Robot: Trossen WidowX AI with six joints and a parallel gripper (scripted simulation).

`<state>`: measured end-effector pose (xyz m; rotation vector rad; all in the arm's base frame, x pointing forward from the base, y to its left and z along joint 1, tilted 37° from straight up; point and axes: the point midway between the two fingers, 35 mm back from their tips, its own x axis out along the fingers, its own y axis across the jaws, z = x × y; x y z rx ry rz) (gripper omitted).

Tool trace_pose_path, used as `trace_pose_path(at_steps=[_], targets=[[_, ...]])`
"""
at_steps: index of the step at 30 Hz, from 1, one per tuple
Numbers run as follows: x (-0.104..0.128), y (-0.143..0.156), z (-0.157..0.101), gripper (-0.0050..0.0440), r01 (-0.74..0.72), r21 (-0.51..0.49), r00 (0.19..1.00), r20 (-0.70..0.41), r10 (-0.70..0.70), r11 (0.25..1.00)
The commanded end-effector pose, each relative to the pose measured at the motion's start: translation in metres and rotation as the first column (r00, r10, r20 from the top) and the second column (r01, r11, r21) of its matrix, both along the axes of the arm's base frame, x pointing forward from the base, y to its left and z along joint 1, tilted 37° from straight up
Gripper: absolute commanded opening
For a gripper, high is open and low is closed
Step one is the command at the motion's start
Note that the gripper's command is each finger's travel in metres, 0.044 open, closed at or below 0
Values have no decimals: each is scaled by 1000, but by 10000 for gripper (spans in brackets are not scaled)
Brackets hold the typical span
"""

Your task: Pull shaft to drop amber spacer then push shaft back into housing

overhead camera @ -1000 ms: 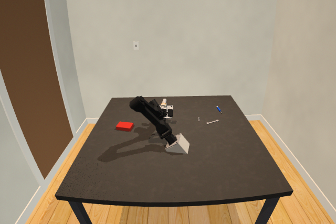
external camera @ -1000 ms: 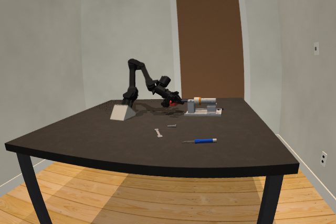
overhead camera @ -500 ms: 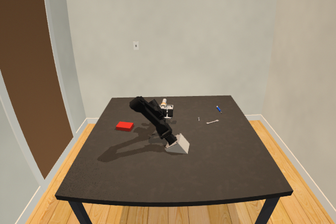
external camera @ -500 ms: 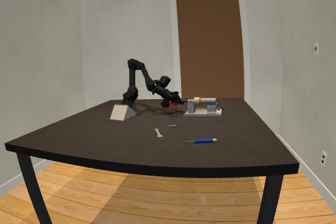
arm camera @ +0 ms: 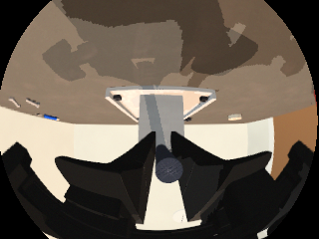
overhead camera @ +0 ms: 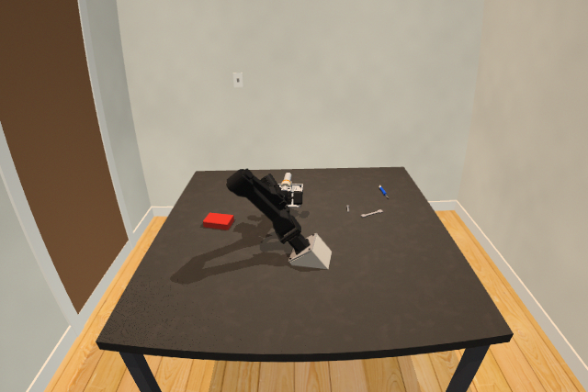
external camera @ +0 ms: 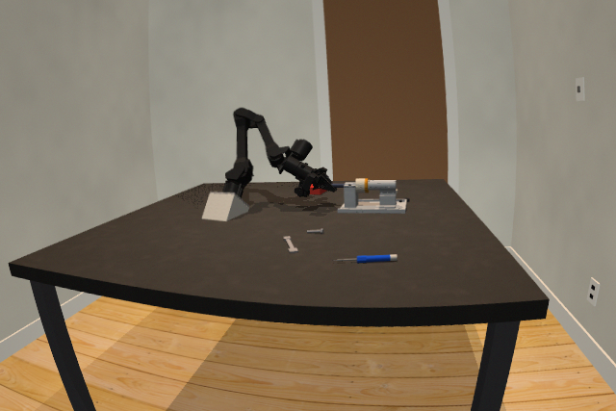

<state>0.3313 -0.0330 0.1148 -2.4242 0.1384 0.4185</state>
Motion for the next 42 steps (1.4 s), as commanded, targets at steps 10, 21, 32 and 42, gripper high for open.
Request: trace_pose_path(at_steps=[10,21,32,42], targets=[[-2,0,0,0,4,4,1000,0,-4,1000],[-3,1,-1,0,4,4,1000,0,-4,1000],[-4,1,-1,0,4,4,1000,0,-4,1000],[-5,1,-1,0,4,4,1000,0,-4,1000]])
